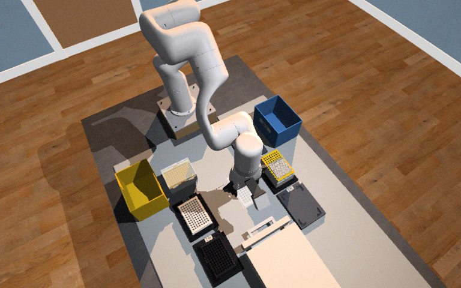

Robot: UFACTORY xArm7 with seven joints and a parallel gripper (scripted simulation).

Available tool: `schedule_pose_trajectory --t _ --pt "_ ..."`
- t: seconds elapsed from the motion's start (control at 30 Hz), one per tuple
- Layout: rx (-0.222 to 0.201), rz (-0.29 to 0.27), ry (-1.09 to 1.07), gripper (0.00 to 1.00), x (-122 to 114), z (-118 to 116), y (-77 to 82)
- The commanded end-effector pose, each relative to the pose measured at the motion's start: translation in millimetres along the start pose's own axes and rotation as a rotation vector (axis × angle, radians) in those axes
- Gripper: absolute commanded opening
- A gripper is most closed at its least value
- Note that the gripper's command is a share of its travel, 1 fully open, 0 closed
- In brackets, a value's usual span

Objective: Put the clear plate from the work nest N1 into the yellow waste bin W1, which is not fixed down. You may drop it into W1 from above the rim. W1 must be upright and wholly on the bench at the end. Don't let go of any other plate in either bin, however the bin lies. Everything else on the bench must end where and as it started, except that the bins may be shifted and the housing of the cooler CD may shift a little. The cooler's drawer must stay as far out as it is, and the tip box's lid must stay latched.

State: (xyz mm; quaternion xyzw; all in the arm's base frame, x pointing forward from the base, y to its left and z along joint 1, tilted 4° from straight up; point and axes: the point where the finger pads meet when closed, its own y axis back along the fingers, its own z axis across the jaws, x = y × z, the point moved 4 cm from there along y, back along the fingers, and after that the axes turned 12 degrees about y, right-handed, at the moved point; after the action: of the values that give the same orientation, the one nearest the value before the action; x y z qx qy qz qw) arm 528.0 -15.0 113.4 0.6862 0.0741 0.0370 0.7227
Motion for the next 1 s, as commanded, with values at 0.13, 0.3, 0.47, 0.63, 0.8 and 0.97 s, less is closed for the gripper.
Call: schedule_pose_trajectory --t 0.13,0.3,0.47,0.63,0.8,0.97 --pt "-0.001 0.005 0.0 0.0 -13 14 2.1" --pt "-0.001 0.005 0.0 0.0 -19 19 2.1" --pt "-0.001 0.005 0.0 0.0 -29 28 2.0" --pt "-0.001 0.005 0.0 0.0 -38 38 2.0" --pt "-0.001 0.005 0.0 0.0 -44 43 2.0" --pt "-0.001 0.005 0.0 0.0 -54 52 1.9"
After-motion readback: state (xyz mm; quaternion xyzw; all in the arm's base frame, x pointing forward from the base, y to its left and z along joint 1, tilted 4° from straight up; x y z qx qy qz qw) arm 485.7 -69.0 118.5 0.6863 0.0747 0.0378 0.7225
